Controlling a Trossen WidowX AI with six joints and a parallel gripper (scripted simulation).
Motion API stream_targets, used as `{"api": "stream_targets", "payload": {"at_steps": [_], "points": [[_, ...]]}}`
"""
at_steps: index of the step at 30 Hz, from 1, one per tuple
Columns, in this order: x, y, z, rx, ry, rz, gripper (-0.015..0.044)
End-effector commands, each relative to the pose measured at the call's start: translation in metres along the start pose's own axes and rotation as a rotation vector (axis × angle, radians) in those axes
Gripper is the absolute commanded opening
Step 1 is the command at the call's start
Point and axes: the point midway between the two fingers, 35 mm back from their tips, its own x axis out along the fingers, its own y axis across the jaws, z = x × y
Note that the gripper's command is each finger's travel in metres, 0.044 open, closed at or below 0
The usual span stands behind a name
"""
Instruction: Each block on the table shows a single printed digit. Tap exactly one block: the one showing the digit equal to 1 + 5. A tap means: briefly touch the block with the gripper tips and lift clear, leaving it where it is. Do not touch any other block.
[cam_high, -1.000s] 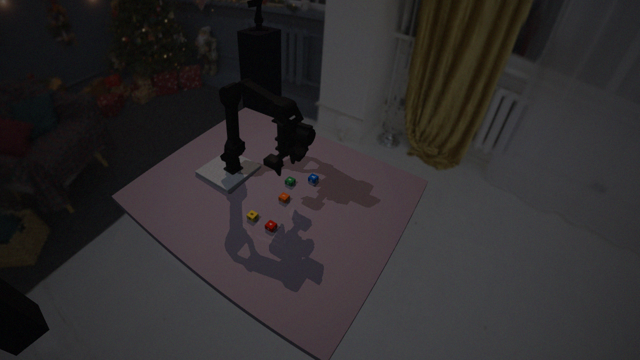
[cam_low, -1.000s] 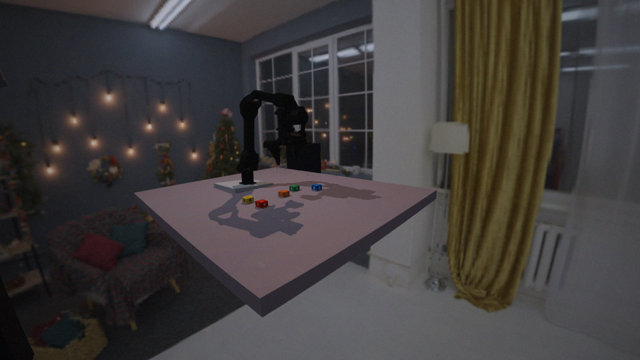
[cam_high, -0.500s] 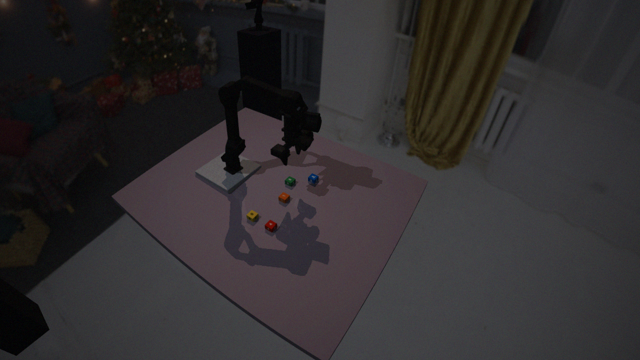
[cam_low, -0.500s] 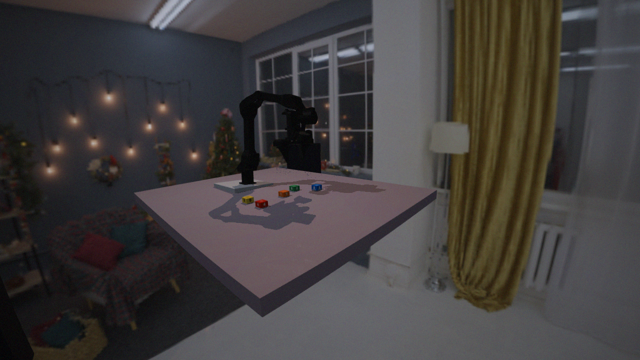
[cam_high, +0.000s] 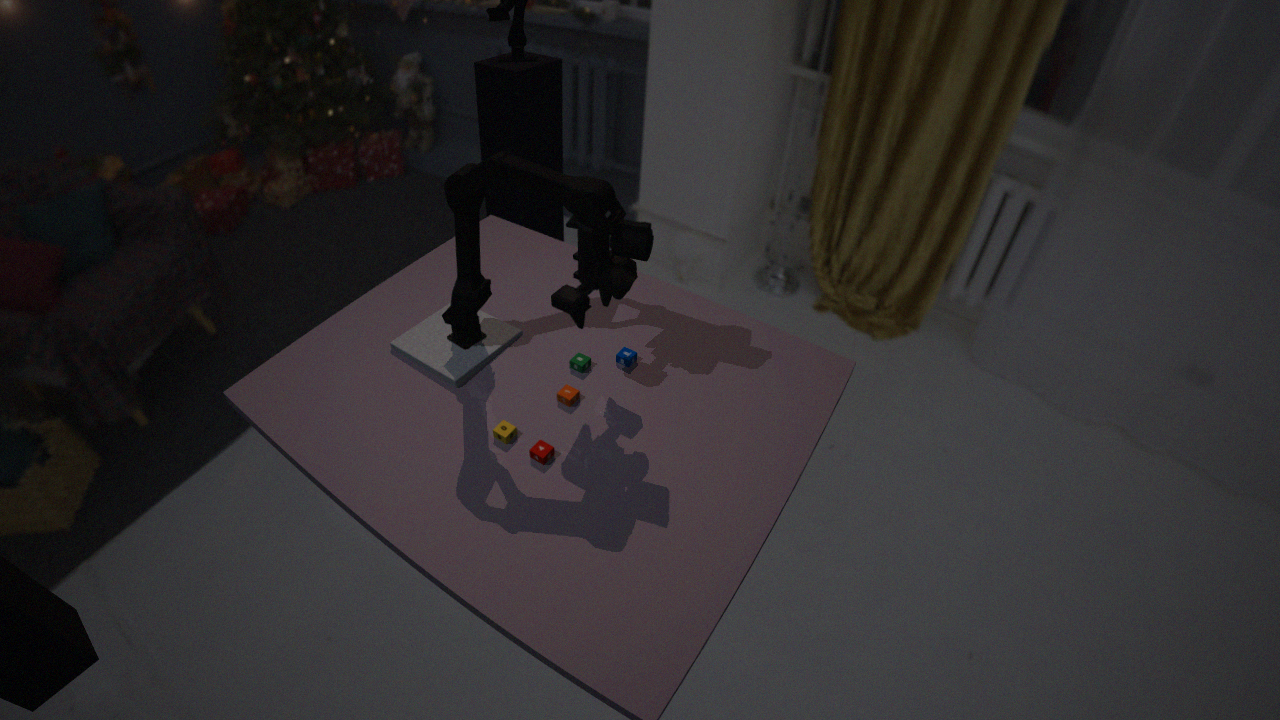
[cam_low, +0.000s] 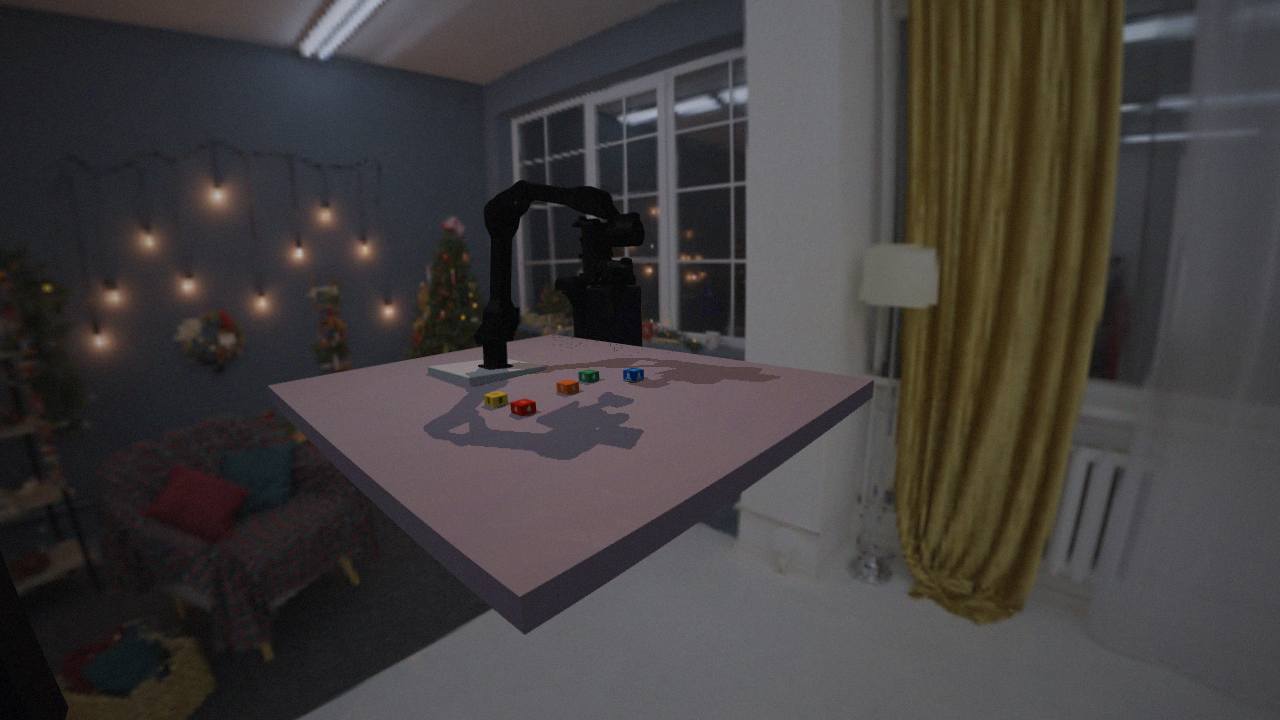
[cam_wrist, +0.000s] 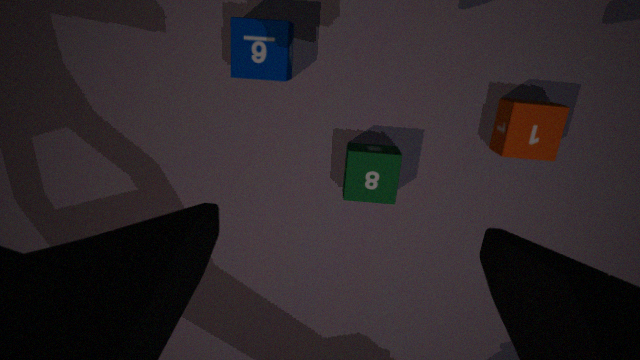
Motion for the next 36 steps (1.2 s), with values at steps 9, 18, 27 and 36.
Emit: {"api": "stream_targets", "payload": {"at_steps": [9,18,27,36], "points": [[0.002,0.064,0.05,-0.003,-0.002,0.004,0.04],[0.002,0.064,0.05,-0.003,-0.002,0.004,0.04],[0.002,0.064,0.05,-0.003,-0.002,0.004,0.04],[0.075,0.065,0.051,-0.003,-0.002,0.004,0.0216]]}}
